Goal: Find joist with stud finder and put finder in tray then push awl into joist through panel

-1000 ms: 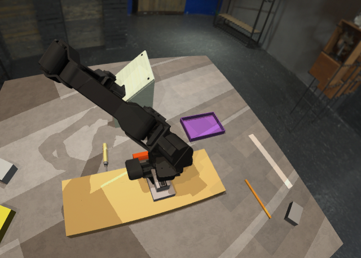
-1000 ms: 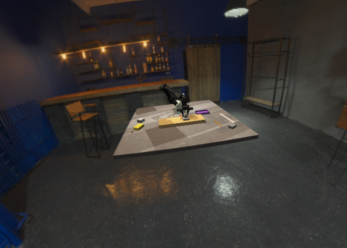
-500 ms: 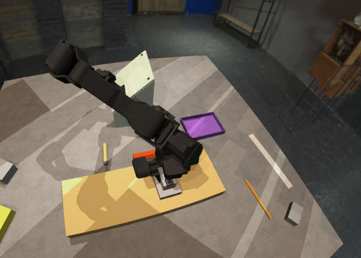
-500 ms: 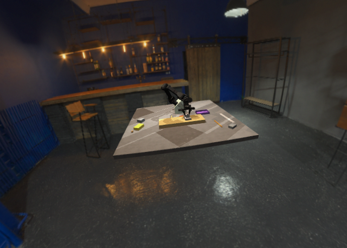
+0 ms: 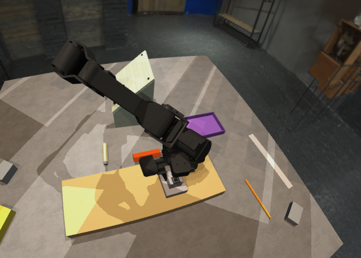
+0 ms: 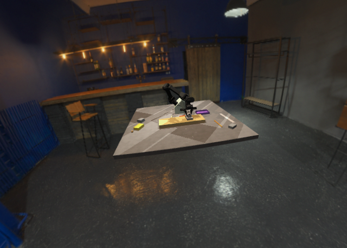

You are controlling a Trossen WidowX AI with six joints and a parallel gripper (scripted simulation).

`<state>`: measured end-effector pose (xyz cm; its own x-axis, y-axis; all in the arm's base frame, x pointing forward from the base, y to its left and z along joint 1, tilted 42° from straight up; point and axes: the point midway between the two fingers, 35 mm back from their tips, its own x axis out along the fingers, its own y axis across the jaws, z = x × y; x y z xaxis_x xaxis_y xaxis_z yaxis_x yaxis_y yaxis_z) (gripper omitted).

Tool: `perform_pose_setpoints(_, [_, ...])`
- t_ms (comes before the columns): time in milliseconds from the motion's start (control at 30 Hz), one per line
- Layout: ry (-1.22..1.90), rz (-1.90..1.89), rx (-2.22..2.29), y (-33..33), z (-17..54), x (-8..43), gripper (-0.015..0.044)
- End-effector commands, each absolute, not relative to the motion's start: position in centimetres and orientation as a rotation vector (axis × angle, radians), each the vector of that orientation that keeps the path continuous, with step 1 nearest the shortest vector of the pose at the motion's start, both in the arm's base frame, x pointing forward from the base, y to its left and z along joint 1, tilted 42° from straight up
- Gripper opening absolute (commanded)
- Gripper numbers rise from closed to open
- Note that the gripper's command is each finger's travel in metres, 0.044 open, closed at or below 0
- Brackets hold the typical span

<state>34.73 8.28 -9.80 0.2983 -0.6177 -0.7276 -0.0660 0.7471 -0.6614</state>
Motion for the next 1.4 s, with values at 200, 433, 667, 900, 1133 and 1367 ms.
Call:
perform_pose_setpoints(200, [1.234,-0.401,-0.662,9.4,-10.9,34.6,0.0])
perform_pose_setpoints(433, [1.234,-0.401,-0.661,10.2,-11.5,34.5,0.0])
perform_pose_setpoints(667, [1.234,-0.4,-0.66,10.9,-12.1,34.5,0.0])
perform_pose_setpoints(900, [1.234,-0.4,-0.66,11.6,-12.7,34.4,0.0])
perform_pose_setpoints(1133, [1.234,-0.4,-0.659,12.4,-13.3,34.3,0.0])
perform_pose_setpoints(1367, [1.234,-0.399,-0.658,13.1,-13.9,34.2,0.0])
